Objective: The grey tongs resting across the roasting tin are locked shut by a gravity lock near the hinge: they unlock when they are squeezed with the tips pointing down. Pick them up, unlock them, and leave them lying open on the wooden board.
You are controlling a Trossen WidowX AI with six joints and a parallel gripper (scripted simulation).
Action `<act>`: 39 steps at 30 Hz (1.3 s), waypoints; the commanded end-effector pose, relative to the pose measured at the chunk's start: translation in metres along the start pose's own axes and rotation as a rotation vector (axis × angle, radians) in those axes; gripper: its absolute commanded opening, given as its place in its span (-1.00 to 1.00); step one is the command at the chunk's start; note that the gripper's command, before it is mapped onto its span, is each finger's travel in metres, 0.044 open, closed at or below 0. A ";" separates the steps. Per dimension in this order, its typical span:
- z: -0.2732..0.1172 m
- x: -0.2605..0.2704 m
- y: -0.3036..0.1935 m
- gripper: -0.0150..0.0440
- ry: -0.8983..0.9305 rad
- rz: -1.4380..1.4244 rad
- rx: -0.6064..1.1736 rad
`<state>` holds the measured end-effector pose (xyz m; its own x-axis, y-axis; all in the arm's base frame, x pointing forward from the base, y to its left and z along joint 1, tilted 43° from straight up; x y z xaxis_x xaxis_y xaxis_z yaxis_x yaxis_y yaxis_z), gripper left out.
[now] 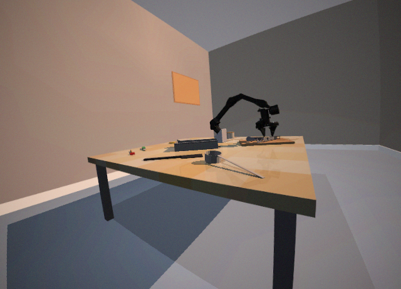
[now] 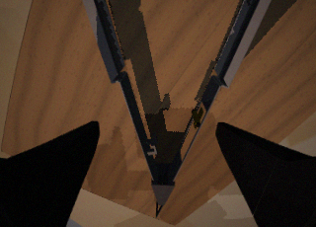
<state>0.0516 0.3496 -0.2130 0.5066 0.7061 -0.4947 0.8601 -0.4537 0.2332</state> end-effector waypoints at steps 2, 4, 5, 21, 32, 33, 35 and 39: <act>-0.003 -0.006 -0.003 1.00 -0.006 -0.001 0.000; -0.010 -0.020 -0.011 1.00 -0.019 -0.003 -0.003; -0.014 -0.030 -0.015 1.00 -0.028 -0.005 -0.005; -0.046 -0.132 -0.043 1.00 -0.116 -0.005 -0.046; -0.096 -0.125 -0.045 1.00 -0.100 -0.015 -0.044; -0.096 -0.125 -0.045 1.00 -0.100 -0.015 -0.044; -0.096 -0.125 -0.045 1.00 -0.100 -0.015 -0.044; -0.096 -0.125 -0.045 1.00 -0.100 -0.015 -0.044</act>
Point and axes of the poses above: the point midway between the two fingers, 35 mm back from their tips, its own z axis out along the fingers, its own x axis across the jaws, y = z × x, the point moved 7 cm from there along -z, back along the fingers, and after that the axes turned 13 degrees about -z, right-handed, at the moved point
